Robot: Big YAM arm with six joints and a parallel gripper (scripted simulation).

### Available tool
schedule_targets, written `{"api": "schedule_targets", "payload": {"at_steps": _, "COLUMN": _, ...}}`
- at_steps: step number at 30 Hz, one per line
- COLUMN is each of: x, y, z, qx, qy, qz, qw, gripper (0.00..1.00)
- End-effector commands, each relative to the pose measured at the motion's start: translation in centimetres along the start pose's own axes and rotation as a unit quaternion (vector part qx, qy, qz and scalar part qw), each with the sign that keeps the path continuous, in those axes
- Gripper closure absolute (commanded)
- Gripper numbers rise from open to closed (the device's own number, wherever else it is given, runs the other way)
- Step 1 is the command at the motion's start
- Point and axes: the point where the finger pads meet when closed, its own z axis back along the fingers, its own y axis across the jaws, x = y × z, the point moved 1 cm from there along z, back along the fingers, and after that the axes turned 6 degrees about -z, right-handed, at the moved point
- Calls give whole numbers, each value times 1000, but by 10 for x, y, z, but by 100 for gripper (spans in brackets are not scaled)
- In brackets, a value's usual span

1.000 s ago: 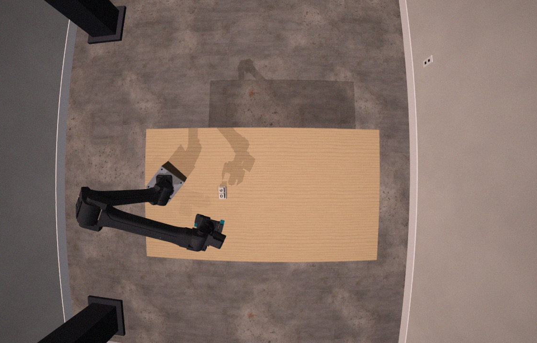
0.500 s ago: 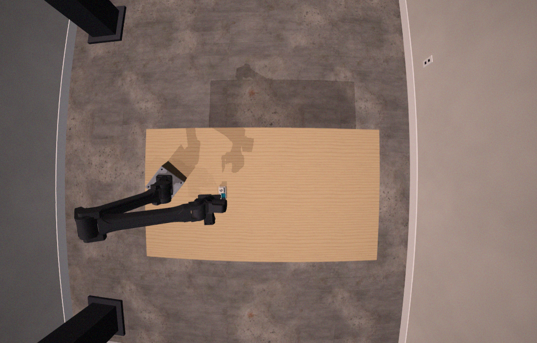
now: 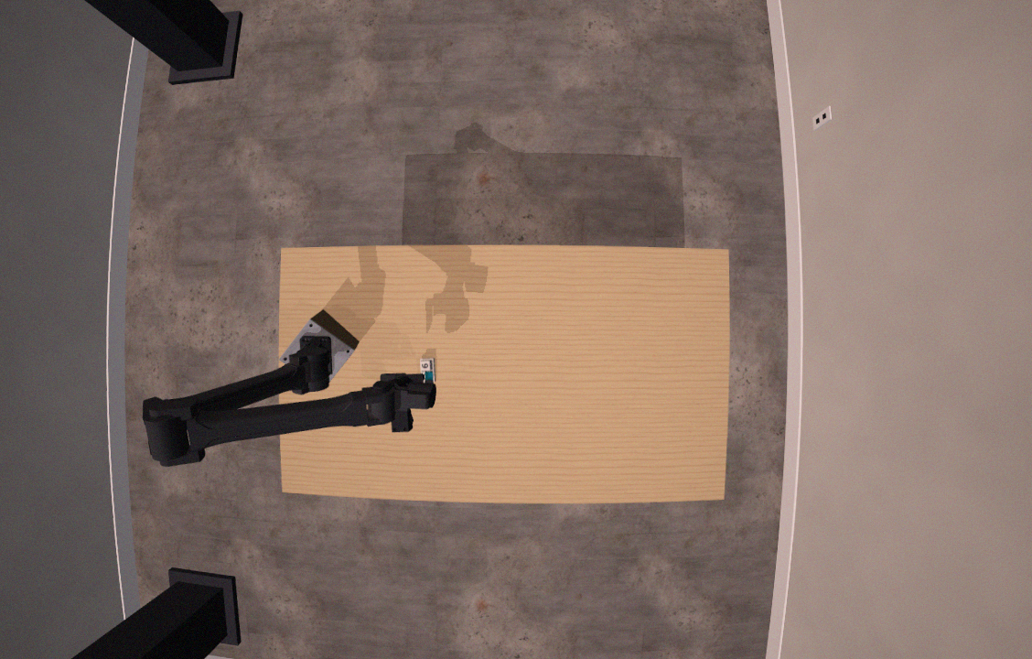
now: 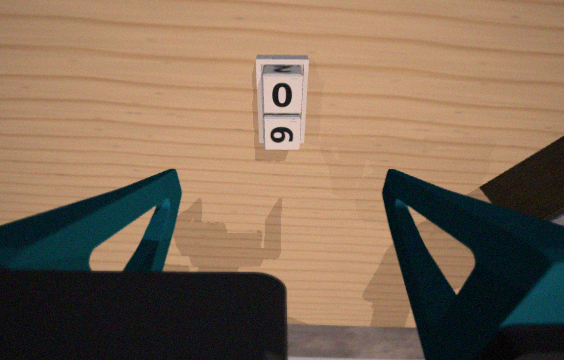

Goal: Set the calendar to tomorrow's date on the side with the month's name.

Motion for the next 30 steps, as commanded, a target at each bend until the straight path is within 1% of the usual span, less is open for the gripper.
{"api": "schedule_targets", "payload": {"at_steps": 1, "x": 0, "y": 12, "z": 8, "qx": 13, "qy": 0, "qz": 12, "qw": 1000, "gripper": 0}}
{"api": "schedule_targets", "payload": {"at_steps": 5, "x": 0, "y": 11, "z": 3, "qx": 11, "qy": -1, "qz": 32, "qw": 999, "gripper": 0}}
{"api": "schedule_targets", "payload": {"at_steps": 9, "x": 1, "y": 4, "z": -4, "qx": 4, "qy": -1, "qz": 84, "qw": 996, "gripper": 0}}
{"api": "schedule_targets", "payload": {"at_steps": 12, "x": 3, "y": 8, "z": -4, "qx": 7, "qy": -3, "qz": 140, "qw": 990, "gripper": 0}}
{"api": "schedule_targets", "payload": {"at_steps": 14, "x": 3, "y": 5, "z": -8, "qx": 3, "qy": -2, "qz": 185, "qw": 983, "gripper": 0}}
{"api": "schedule_targets", "payload": {"at_steps": 15, "x": 2, "y": 4, "z": -9, "qx": 3, "qy": -2, "qz": 190, "qw": 982, "gripper": 0}}
{"api": "schedule_targets", "payload": {"at_steps": 16, "x": 3, "y": 5, "z": -9, "qx": 4, "qy": -2, "qz": 217, "qw": 976, "gripper": 0}}
{"api": "schedule_targets", "payload": {"at_steps": 19, "x": 3, "y": 5, "z": -9, "qx": 4, "qy": -2, "qz": 218, "qw": 976, "gripper": 0}}
{"api": "schedule_targets", "payload": {"at_steps": 20, "x": 6, "y": 21, "z": 3, "qx": 24, "qy": -8, "qz": 242, "qw": 970, "gripper": 0}}
{"api": "schedule_targets", "payload": {"at_steps": 21, "x": 5, "y": 15, "z": -5, "qx": 14, "qy": -6, "qz": 275, "qw": 961, "gripper": 0}}
{"api": "schedule_targets", "payload": {"at_steps": 23, "x": 3, "y": 9, "z": -10, "qx": 7, "qy": -4, "qz": 309, "qw": 951, "gripper": 0}}
{"api": "schedule_targets", "payload": {"at_steps": 25, "x": -1, "y": 6, "z": -13, "qx": 5, "qy": -2, "qz": 344, "qw": 939, "gripper": 0}}
{"api": "schedule_targets", "payload": {"at_steps": 26, "x": -1, "y": 6, "z": -14, "qx": 5, "qy": -1, "qz": 348, "qw": 938, "gripper": 0}}
{"api": "schedule_targets", "payload": {"at_steps": 27, "x": -1, "y": 6, "z": -15, "qx": 5, "qy": -1, "qz": 373, "qw": 928, "gripper": 0}}
{"api": "schedule_targets", "payload": {"at_steps": 28, "x": -2, "y": 6, "z": -15, "qx": 5, "qy": -1, "qz": 383, "qw": 924, "gripper": 0}}
{"api": "schedule_targets", "payload": {"at_steps": 29, "x": 0, "y": 8, "z": -15, "qx": 7, "qy": -3, "qz": 403, "qw": 915, "gripper": 0}}
{"api": "schedule_targets", "payload": {"at_steps": 30, "x": 0, "y": 9, "z": -14, "qx": 7, "qy": -3, "qz": 415, "qw": 910, "gripper": 0}}
